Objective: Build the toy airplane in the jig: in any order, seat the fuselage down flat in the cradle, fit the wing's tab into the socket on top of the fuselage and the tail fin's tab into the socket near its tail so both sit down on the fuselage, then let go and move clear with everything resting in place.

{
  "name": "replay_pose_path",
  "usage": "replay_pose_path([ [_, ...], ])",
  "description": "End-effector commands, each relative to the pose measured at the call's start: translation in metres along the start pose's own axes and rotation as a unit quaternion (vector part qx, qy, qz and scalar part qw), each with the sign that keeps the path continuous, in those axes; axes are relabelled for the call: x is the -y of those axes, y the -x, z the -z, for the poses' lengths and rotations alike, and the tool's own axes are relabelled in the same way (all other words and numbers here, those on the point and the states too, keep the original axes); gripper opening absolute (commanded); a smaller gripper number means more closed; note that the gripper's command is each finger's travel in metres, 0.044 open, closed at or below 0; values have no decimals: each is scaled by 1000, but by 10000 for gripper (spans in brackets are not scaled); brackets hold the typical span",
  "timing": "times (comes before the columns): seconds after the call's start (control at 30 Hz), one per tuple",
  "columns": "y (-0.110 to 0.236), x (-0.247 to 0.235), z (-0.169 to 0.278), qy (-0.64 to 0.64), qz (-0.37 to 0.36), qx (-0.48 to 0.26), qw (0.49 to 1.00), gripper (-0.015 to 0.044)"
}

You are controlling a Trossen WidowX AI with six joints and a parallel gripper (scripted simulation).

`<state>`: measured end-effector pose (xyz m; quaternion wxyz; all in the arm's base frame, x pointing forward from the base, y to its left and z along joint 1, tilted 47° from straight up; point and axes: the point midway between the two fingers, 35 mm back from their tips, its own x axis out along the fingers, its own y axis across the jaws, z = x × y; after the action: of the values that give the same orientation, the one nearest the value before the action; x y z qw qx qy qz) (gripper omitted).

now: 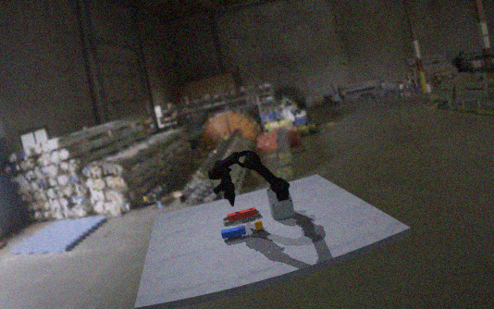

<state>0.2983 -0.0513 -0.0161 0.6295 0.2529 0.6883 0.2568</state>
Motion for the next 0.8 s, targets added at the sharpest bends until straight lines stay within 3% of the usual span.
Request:
replay_pose_path([
  [0.0, 4, -54, -18, 1, 6, 10, 1000, 440],
  [0.33, 0, -205, -19, 2, -35, 14, 999, 440],
  [0.53, 0, -209, -19, 2, -37, 13, 999, 440],
  [0.67, -32, -211, -19, 2, -38, 13, 999, 440],
  [0.77, -35, -212, -19, 2, -38, 13, 999, 440],
])
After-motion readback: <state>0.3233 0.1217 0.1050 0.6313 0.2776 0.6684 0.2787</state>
